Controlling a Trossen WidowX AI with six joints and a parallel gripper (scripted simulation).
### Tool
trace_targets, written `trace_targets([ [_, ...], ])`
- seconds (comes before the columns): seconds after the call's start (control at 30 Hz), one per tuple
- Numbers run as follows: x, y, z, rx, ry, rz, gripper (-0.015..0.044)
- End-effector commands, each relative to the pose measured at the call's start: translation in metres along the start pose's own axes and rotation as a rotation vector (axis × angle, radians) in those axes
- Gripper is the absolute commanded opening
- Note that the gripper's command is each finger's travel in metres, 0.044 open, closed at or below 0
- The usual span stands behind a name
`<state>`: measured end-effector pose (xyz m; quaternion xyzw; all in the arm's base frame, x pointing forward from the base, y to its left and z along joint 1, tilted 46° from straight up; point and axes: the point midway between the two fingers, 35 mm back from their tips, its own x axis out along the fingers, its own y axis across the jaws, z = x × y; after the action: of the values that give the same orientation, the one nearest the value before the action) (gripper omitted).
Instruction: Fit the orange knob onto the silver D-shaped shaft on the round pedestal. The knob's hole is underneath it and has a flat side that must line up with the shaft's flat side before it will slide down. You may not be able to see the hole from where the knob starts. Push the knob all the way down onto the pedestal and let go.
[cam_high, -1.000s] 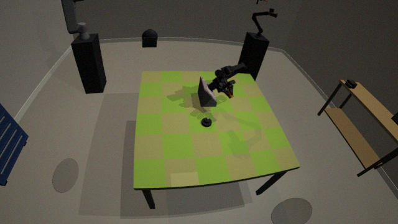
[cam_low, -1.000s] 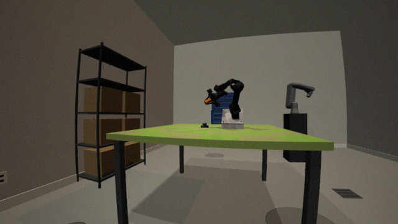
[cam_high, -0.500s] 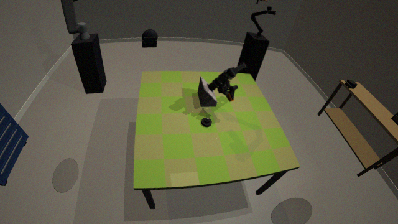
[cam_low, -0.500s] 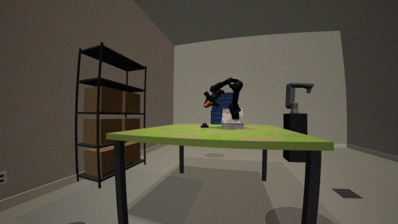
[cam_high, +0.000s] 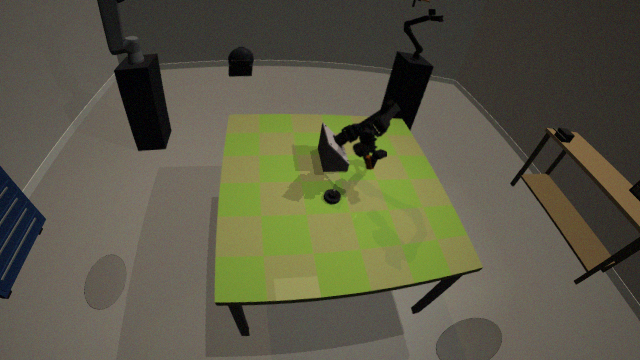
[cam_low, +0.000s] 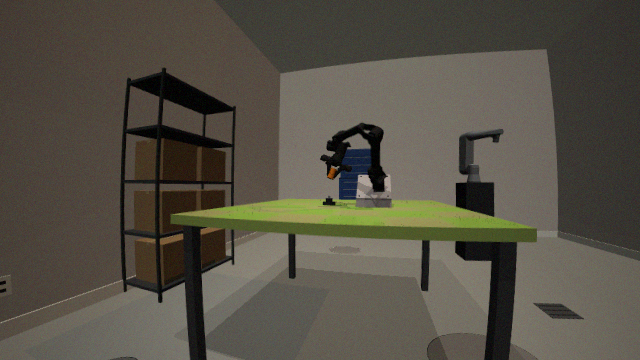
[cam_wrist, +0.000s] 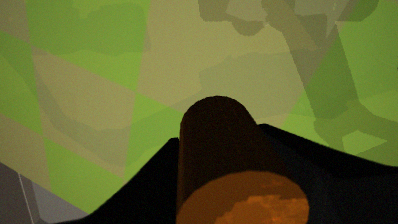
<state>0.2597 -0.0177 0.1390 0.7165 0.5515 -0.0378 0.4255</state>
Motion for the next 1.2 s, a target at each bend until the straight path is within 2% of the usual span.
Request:
trace_targets([
  [0.0, 0.009, 0.000, 0.001, -0.003, -0.001, -0.115, 0.0000],
  [0.33, 0.031, -0.001, 0.000, -0.006, -0.001, -0.366, 0.0000],
  [0.5, 0.042, -0.003, 0.002, -0.007, -0.005, -0.370, 0.0000],
  [1.17, 0.130, -0.030, 0.012, -0.014, -0.010, -0.380, 0.0000],
])
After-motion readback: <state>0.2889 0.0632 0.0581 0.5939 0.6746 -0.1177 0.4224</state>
